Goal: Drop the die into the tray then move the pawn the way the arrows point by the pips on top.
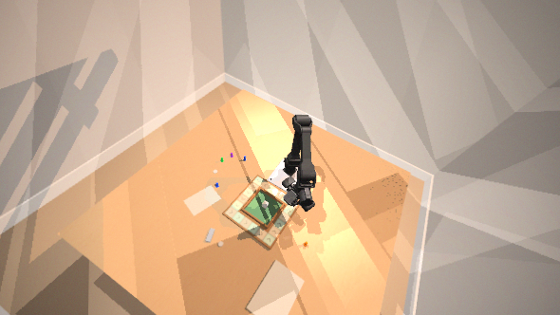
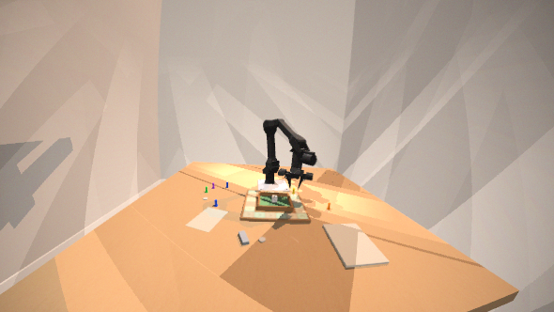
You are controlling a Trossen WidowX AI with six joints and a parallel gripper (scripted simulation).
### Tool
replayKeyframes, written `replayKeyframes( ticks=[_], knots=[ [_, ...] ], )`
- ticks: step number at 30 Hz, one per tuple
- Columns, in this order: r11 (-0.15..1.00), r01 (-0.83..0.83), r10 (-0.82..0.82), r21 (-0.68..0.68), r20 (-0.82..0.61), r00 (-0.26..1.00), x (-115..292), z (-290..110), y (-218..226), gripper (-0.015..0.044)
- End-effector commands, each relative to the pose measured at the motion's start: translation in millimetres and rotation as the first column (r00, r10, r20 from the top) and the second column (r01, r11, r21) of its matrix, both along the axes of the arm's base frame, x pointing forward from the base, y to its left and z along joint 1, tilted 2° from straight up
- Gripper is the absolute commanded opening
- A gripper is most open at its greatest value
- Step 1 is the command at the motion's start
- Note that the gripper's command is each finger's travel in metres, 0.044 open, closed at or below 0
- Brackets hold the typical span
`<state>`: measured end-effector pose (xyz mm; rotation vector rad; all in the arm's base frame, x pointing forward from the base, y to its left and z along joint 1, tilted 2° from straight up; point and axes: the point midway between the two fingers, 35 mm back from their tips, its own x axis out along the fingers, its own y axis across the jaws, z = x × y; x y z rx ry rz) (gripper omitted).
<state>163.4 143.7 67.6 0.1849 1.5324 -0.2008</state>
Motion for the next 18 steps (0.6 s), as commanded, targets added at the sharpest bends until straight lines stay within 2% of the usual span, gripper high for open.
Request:
replayKeyframes(
  ticks=[1, 11, 16, 18],
  knots=[
    [1.0, 0.003, -0.003, 0.002, -0.003, 1.0, 0, -7, 0, 0.02],
    [1.0, 0.003, -0.003, 0.002, -0.003, 1.0, 0, -20, -1, 0.02],
    [1.0, 0.003, -0.003, 0.002, -0.003, 1.0, 0, -20, -1, 0.0069],
    [1.0, 0.003, -0.003, 0.002, -0.003, 1.0, 0, -20, -1, 0.0055]
  ],
)
